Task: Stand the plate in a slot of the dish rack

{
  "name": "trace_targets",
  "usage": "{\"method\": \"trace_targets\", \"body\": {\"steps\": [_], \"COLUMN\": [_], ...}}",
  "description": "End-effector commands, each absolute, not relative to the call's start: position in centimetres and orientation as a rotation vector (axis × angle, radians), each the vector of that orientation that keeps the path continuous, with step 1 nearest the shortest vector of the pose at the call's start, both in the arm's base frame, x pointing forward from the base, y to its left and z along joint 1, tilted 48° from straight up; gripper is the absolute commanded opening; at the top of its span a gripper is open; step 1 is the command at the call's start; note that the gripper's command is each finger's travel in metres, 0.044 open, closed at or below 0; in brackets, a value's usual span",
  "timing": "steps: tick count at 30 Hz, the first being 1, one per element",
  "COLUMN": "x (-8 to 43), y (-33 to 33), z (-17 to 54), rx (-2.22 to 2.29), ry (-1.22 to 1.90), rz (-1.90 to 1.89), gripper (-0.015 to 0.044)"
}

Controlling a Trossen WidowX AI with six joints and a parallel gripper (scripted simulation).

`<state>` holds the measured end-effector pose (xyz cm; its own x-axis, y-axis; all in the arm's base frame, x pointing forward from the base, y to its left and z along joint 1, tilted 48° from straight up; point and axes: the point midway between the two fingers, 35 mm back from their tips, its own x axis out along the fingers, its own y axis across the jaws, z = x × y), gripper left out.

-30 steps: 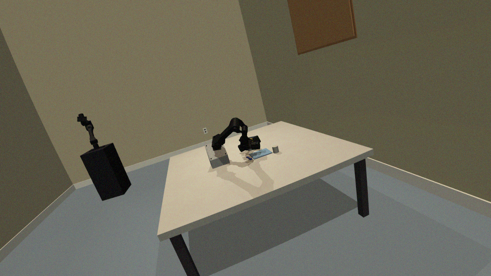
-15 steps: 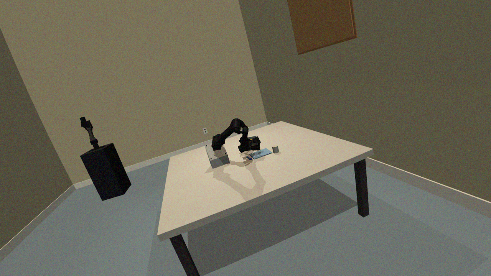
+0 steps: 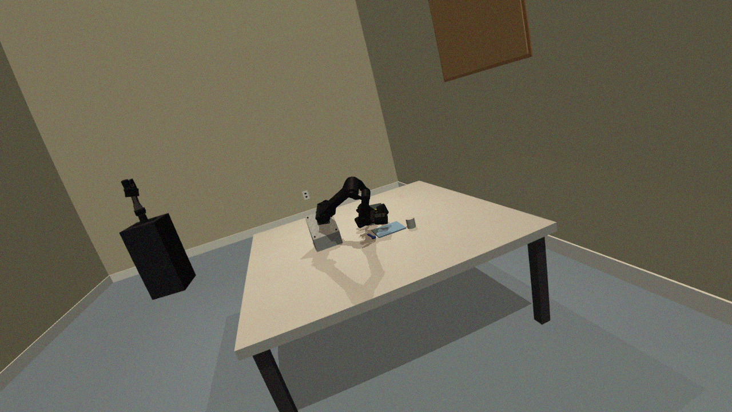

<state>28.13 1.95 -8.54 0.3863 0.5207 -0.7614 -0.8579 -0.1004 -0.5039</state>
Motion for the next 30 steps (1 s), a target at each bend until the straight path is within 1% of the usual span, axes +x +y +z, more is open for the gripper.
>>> {"method": "trace_targets", "body": {"steps": [1,7,16,20,30], "x": [28.1,28.2,27.4,27.5,26.7], "y": [2.0,2.5,10.2,10.8,11.2], "z": [-8.5,-8.0,-1.0,-0.4,-1.3], "rx": [-1.18,-1.179,-1.151,-1.144,-0.976], "ry": [0.369,0.372,0.383,0.387,0.7], "rz": [1.203,1.205,1.214,1.214,1.164], "gripper": [0.04,0.04,0.04,0.04,0.04]}}
